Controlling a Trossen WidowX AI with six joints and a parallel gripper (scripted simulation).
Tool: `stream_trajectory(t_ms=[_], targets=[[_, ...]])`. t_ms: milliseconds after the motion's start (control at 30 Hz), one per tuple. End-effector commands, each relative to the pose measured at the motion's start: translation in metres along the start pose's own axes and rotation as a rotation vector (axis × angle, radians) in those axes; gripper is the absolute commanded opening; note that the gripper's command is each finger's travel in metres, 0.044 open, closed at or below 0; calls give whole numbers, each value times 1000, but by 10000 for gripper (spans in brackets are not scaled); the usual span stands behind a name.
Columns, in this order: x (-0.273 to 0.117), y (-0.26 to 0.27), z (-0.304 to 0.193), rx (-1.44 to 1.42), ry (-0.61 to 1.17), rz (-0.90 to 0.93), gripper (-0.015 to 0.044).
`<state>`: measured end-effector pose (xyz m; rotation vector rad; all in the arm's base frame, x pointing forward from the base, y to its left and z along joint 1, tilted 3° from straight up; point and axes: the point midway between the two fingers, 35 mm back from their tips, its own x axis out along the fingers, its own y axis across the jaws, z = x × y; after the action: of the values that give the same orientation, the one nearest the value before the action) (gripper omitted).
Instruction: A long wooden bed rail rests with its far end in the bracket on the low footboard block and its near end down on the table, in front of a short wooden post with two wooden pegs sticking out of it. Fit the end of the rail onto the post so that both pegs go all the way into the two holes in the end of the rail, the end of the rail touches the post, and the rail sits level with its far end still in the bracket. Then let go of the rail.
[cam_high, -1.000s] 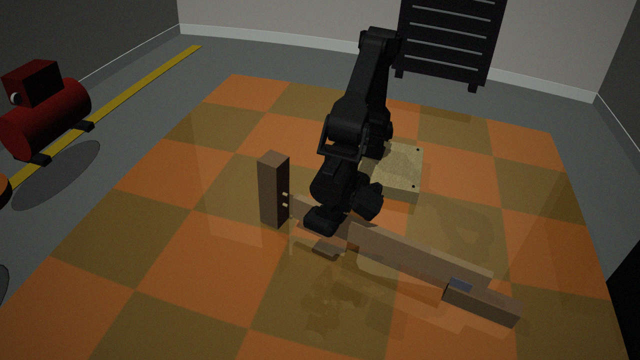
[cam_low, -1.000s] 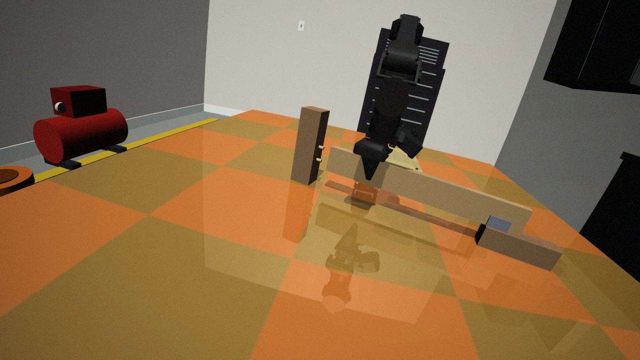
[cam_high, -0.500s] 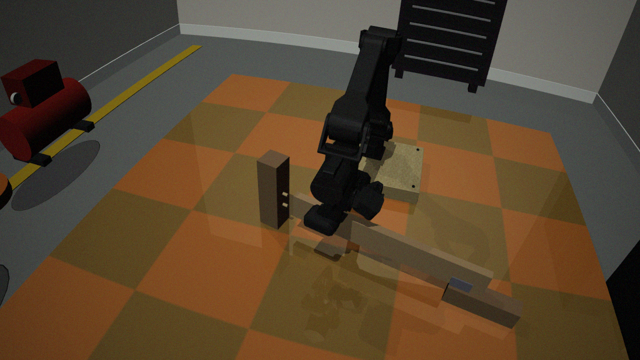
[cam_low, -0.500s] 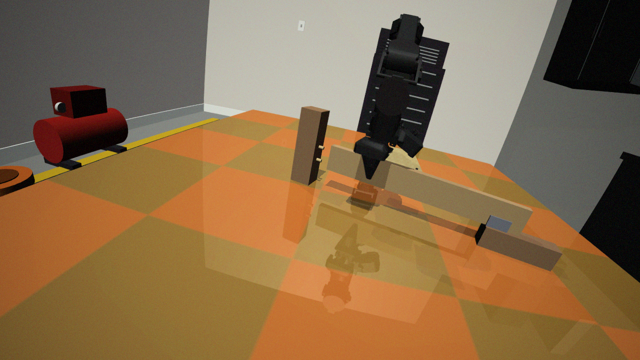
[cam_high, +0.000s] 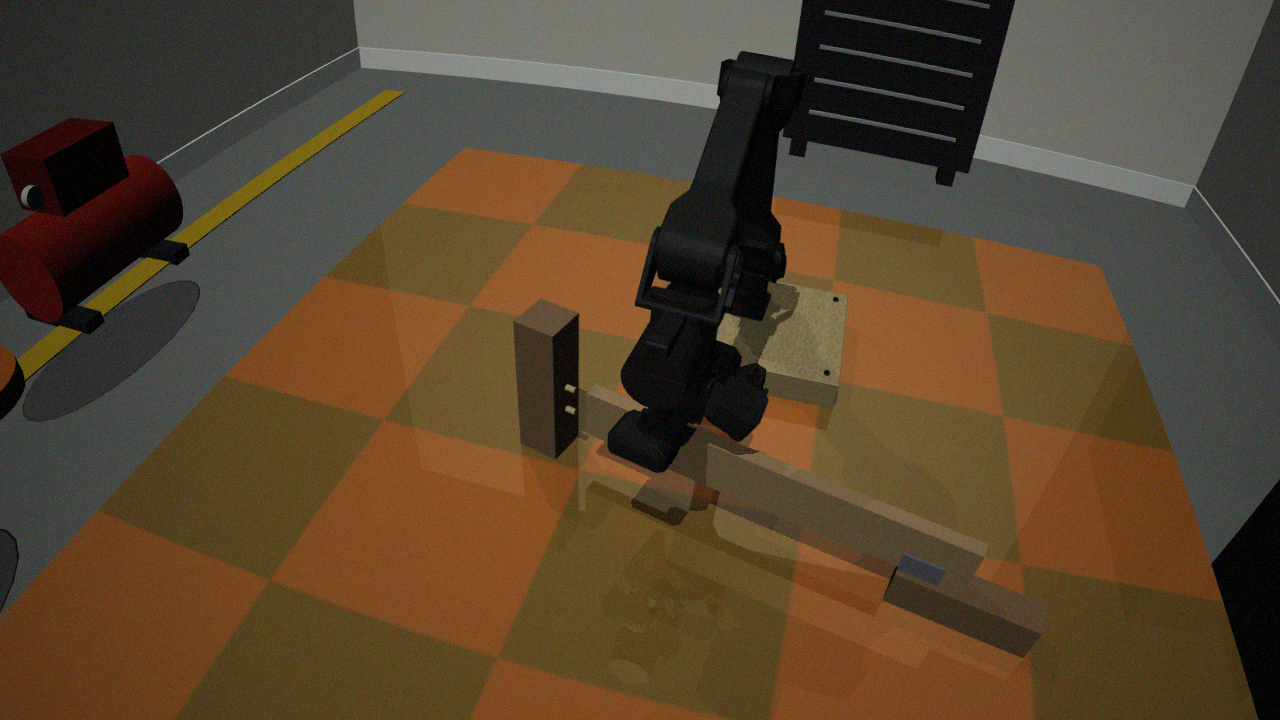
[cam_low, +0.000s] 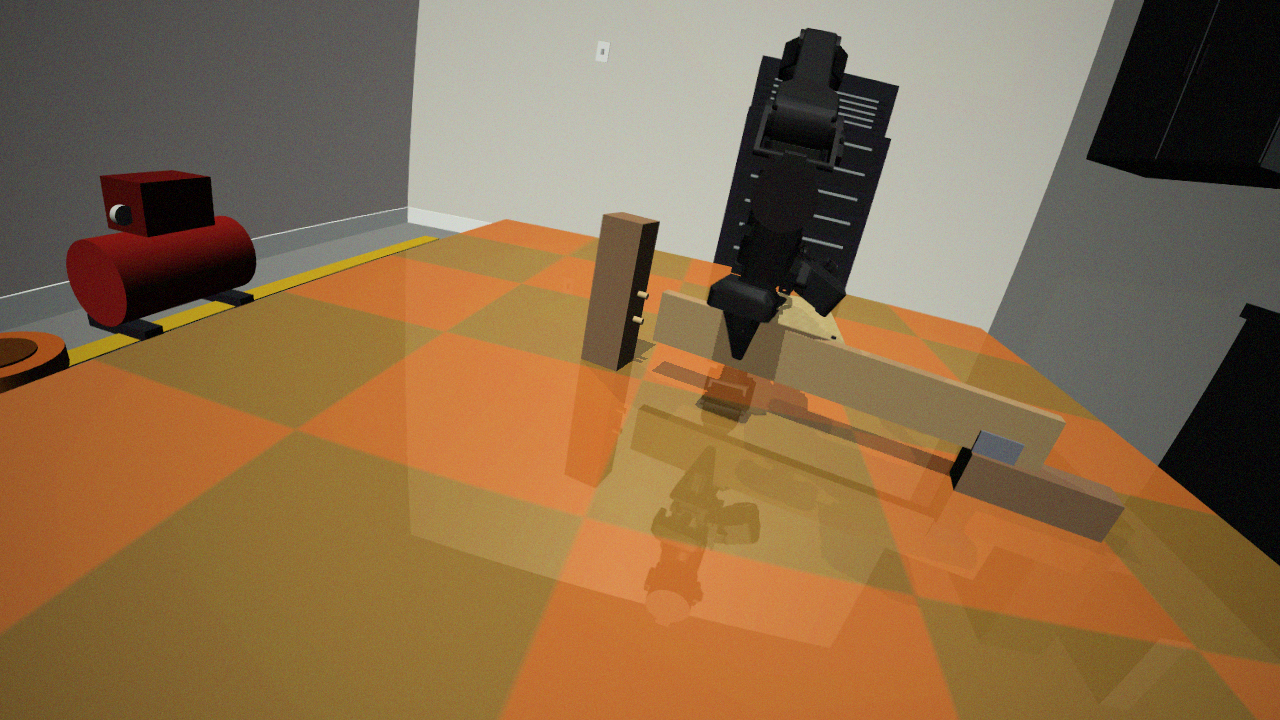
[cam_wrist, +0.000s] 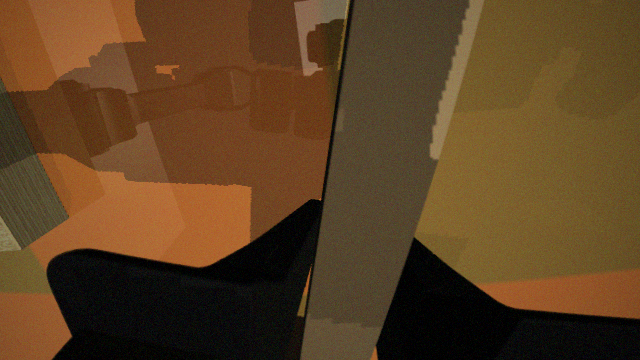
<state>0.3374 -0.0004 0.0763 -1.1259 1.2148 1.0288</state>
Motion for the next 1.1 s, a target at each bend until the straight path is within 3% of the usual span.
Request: stream_trajectory(t_ms=[0,1067], targets=[[-1,0,1,2,-4,0,0],[-2,-1,1,2,-4,0,0]])
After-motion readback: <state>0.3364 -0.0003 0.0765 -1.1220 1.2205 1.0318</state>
